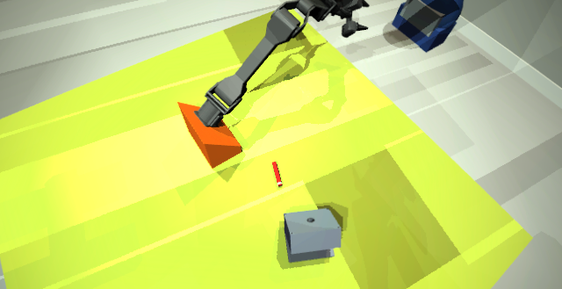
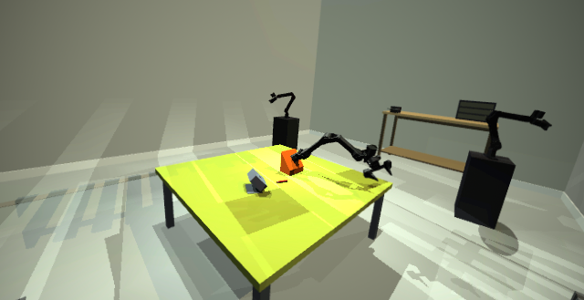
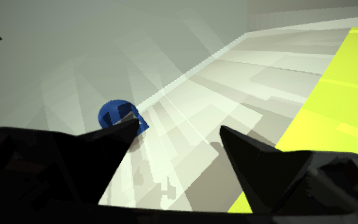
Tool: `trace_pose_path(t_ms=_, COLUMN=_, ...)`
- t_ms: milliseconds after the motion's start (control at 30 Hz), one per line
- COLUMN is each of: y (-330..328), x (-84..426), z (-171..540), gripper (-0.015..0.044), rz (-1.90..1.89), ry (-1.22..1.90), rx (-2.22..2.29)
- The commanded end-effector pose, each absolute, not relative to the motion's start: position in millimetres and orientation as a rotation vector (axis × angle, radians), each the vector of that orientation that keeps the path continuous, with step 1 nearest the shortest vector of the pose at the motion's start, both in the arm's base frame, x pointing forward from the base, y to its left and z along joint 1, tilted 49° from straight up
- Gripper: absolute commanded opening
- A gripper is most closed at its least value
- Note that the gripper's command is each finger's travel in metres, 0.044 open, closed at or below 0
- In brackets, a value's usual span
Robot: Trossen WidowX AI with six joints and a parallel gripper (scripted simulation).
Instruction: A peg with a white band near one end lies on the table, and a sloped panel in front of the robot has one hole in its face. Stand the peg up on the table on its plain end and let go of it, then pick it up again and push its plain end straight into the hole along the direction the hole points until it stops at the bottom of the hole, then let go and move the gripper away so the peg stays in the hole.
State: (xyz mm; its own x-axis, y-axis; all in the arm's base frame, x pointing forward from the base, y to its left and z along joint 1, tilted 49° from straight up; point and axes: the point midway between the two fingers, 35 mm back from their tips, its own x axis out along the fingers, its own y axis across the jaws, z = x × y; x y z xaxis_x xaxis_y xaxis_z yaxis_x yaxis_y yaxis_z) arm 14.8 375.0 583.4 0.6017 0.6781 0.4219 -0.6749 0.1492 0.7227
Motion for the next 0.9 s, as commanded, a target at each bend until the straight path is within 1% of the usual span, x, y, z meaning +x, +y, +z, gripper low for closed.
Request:
trace_pose_path(t_ms=0, y=381, x=28, z=578, gripper=0.044, rz=0.957, ry=-0.048, rx=0.927)
trace_pose_path(t_ms=433, y=399, x=89, z=551, gripper=0.044, rz=0.869, ry=-0.195, rx=0.518)
trace_pose_path(t_ms=867, y=404, x=158, z=516, gripper=0.044, rz=0.768, ry=-0.271, rx=0.099)
